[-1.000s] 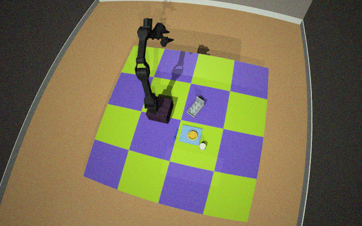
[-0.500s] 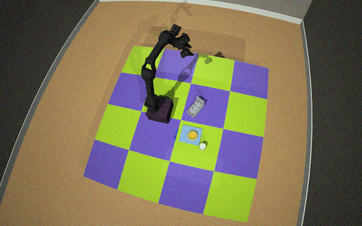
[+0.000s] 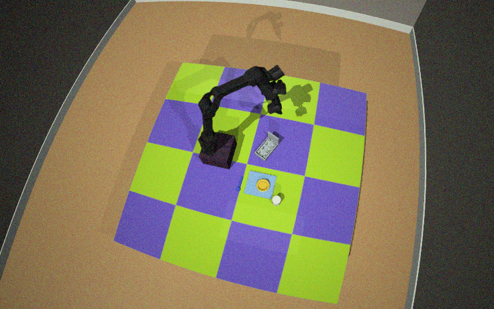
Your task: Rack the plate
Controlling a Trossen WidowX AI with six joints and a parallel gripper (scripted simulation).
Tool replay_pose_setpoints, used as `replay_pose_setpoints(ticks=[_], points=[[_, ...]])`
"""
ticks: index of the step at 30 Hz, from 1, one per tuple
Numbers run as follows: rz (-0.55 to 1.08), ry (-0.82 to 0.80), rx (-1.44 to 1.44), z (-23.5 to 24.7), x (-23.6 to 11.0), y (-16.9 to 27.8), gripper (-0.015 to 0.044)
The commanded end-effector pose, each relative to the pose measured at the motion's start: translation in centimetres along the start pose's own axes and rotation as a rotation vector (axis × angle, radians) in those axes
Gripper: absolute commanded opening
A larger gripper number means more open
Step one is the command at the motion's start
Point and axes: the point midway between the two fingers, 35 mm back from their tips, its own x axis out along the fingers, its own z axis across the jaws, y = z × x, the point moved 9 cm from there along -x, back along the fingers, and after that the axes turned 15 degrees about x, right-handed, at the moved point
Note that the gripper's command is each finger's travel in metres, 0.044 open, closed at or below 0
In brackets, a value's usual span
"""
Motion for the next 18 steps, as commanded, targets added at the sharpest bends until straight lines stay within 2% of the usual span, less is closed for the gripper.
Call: replay_pose_setpoints(ticks=[1,9,18], points=[[0.086,0.021,0.027,-3.9,2.8,-0.9,0.04],[0.294,0.059,0.137,-16.0,9.0,-0.8,0.04],[0.478,-0.017,0.34,-29.1,13.3,4.6,0.04]])
